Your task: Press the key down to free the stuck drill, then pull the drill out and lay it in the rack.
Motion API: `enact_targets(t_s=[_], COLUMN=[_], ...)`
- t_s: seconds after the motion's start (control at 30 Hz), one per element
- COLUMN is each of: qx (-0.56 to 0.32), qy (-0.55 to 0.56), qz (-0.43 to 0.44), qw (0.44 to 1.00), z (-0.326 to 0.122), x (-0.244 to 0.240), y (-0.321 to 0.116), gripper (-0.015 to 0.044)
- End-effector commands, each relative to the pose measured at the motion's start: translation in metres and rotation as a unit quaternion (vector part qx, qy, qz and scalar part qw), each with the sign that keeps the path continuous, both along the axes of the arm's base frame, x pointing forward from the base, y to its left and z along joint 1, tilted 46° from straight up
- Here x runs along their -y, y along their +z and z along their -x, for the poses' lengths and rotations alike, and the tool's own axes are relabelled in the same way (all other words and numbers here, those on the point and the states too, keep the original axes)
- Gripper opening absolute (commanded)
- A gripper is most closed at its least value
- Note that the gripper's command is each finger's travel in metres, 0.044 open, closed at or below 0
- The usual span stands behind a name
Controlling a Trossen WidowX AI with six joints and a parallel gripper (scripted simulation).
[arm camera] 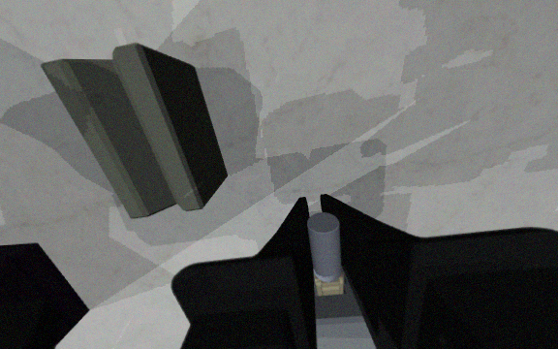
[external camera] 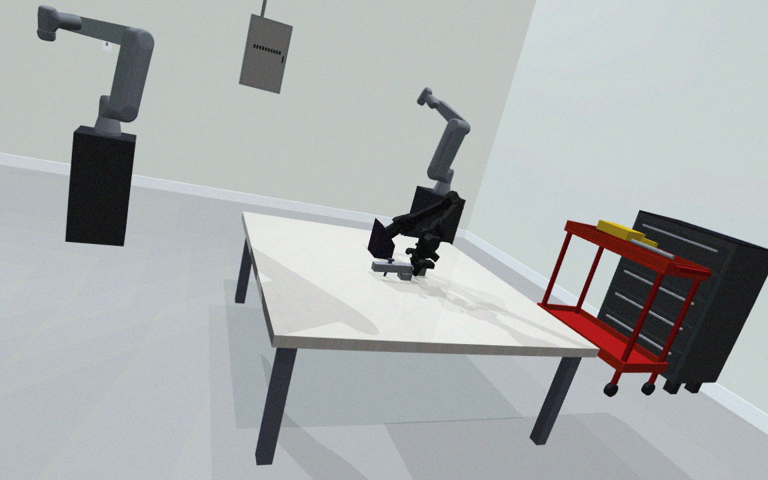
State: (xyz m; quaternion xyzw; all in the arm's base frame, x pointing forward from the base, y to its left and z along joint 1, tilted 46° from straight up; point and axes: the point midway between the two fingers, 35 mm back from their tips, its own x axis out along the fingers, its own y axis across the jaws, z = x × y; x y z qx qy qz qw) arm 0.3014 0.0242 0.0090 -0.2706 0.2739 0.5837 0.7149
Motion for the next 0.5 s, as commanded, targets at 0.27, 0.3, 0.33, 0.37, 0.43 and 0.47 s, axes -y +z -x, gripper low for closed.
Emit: enact_targets(t_s=[0.27,0.3,0.33,0.37,0.43,0.47], qx=[0.001,0.001,0.001,0.001,0.001,0.001], qy=[-0.001,-0.001,-0.001,-0.001,-0.001,-0.001], qz=[-0.004,-0.005,-0.005,-0.005,-0.005,-0.005], qw=[1.000,1.000,1.000,1.000,1.000,1.000], z=[-0.001,-0.001,-0.001,-0.001,-0.002,-0.002], x=[-0.009,-0.010,-0.012,-0.013,-0.014,-0.015], y=[0.011,0.012,0.013,0.015,0.017,0.018], gripper=[0.0000,0.0000,0.0000,0.0000,0.0000,0.0000])
